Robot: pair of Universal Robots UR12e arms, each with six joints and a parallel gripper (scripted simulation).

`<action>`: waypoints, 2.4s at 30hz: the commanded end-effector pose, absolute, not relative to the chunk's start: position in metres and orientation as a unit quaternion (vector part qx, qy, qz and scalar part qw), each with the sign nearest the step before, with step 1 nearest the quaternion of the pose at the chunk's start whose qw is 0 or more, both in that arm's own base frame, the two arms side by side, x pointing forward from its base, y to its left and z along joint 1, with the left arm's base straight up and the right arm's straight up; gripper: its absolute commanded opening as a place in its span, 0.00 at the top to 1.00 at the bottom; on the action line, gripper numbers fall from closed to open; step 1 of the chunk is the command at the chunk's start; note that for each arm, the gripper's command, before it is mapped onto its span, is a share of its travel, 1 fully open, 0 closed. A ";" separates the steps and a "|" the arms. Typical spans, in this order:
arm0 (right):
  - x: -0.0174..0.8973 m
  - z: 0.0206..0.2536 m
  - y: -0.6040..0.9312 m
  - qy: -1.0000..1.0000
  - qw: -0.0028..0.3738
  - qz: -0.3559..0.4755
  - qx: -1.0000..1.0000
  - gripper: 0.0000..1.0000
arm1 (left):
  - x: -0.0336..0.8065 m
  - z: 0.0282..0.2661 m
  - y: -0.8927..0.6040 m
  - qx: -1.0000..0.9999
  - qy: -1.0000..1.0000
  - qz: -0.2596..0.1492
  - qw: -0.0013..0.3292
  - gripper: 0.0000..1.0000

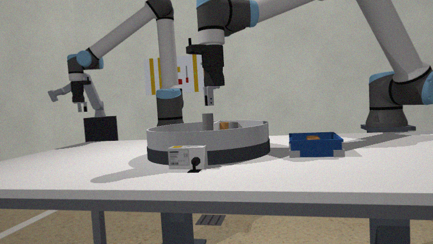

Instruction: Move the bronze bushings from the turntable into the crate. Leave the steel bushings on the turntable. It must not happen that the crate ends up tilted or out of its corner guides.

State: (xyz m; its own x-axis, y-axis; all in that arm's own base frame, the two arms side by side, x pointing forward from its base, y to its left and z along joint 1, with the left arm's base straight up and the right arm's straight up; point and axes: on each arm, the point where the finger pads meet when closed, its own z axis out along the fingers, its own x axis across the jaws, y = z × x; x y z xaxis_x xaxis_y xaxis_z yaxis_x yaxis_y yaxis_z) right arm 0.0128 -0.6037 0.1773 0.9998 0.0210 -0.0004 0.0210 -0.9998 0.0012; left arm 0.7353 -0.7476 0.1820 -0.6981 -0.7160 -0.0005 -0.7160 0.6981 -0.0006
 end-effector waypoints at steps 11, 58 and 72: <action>0.013 0.177 -0.604 0.011 0.000 0.000 1.000 0.00 | 0.711 0.184 -0.748 -0.354 0.935 -0.001 0.000 0.64; 0.013 0.177 -0.604 0.011 0.000 0.000 1.000 0.00 | 0.561 0.182 -0.735 -0.104 0.995 0.000 0.000 0.64; 0.013 0.177 -0.604 0.011 0.000 0.000 1.000 0.00 | 0.561 0.182 -0.735 -0.104 0.995 0.000 0.000 0.64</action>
